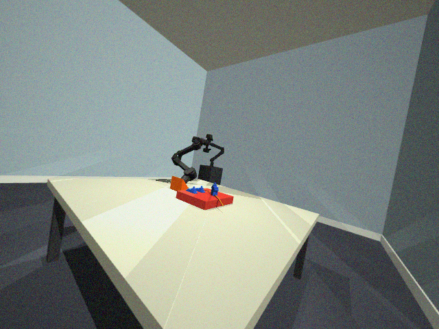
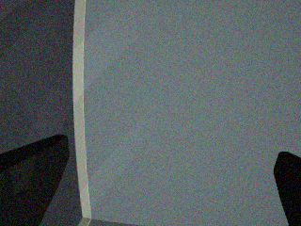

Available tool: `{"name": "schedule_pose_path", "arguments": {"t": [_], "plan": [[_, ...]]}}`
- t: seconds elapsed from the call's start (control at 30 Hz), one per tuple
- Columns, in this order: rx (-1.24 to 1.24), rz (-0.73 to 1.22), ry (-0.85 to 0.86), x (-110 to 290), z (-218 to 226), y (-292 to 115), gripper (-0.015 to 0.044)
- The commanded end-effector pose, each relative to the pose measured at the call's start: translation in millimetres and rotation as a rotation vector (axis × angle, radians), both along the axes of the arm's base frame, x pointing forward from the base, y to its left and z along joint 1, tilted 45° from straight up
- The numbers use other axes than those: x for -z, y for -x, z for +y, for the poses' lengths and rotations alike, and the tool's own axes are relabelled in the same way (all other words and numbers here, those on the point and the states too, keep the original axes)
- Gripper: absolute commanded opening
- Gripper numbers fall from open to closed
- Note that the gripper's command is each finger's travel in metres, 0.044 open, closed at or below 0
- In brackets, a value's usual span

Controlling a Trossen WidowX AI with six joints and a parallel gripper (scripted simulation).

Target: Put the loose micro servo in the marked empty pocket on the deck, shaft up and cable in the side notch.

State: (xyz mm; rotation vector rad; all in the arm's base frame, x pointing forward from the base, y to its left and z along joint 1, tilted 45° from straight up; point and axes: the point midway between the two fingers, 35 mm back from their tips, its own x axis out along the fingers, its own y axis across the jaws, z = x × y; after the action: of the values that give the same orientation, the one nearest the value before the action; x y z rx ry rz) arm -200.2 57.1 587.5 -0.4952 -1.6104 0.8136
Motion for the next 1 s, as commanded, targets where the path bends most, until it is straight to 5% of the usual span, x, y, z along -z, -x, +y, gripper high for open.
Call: {"name": "schedule_pose_path", "arguments": {"t": [0.0, 0.97], "plan": [[0.009, 0.041, 0.002, -4, 4, -14, 0.0440], [0.106, 0.513, 0.027, -23, 42, -178, 0.0440]]}}
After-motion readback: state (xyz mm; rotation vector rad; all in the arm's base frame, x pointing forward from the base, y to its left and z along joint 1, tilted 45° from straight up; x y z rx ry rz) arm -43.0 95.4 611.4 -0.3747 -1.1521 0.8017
